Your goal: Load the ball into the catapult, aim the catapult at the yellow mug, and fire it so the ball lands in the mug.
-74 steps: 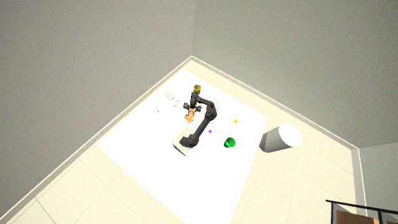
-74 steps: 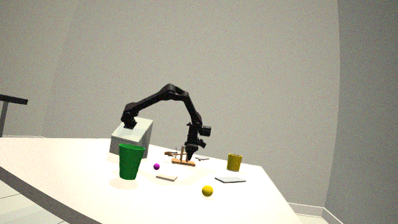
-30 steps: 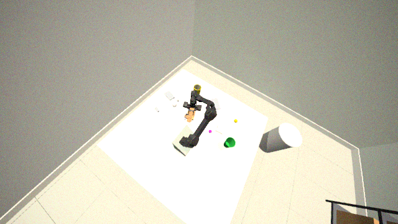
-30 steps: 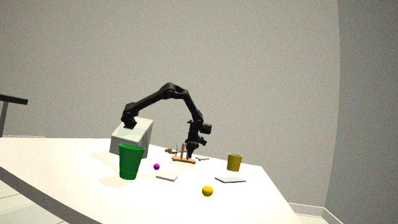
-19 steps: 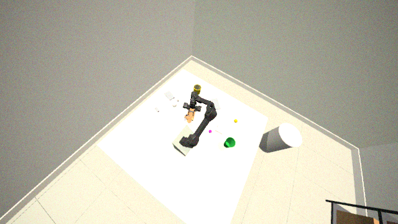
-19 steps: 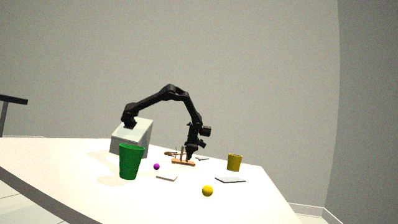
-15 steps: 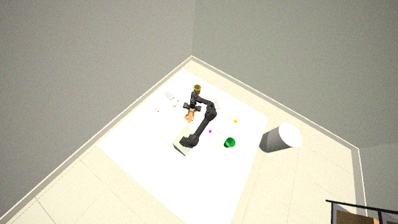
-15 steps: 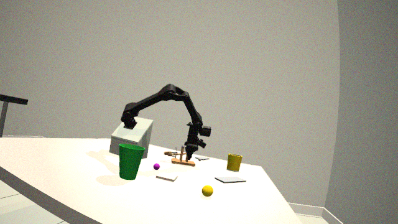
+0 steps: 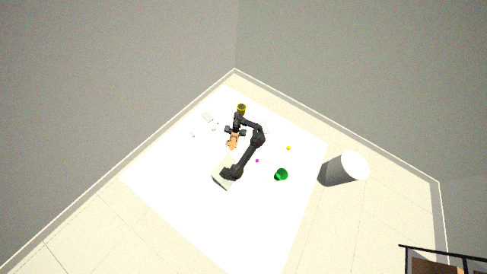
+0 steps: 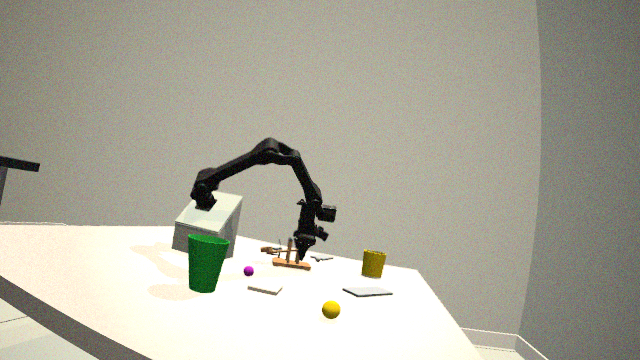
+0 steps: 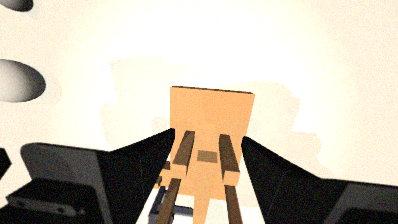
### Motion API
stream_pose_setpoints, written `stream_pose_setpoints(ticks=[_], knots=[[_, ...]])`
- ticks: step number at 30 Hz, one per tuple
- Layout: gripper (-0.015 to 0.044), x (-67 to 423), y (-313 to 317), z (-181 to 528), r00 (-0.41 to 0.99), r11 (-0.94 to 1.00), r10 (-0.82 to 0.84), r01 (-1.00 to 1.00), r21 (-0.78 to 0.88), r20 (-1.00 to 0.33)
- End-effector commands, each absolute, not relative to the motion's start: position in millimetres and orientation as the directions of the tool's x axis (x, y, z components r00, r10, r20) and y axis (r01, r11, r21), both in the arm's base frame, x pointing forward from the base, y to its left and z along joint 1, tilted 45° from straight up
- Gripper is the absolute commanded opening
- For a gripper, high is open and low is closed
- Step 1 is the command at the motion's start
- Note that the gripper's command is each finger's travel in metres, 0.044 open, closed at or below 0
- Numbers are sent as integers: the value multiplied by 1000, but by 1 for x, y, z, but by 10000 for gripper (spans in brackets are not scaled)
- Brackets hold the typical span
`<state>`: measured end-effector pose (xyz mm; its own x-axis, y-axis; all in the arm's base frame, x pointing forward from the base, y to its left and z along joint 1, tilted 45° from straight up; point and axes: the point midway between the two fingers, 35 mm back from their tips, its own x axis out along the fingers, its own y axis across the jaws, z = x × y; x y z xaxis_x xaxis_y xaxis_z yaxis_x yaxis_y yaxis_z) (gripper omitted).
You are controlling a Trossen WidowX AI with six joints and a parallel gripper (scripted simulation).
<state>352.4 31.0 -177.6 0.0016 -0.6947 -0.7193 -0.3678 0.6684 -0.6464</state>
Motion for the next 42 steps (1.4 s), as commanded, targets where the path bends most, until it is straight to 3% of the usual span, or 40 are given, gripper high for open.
stream_pose_setpoints(ticks=[1,8,42], knots=[[420,354,39,-171,3,670,-694,-366,-646,-720],[440,352,102,-106,1,671,-692,-368,-643,-722],[440,350,52,-157,8,664,-695,-374,-647,-719]])
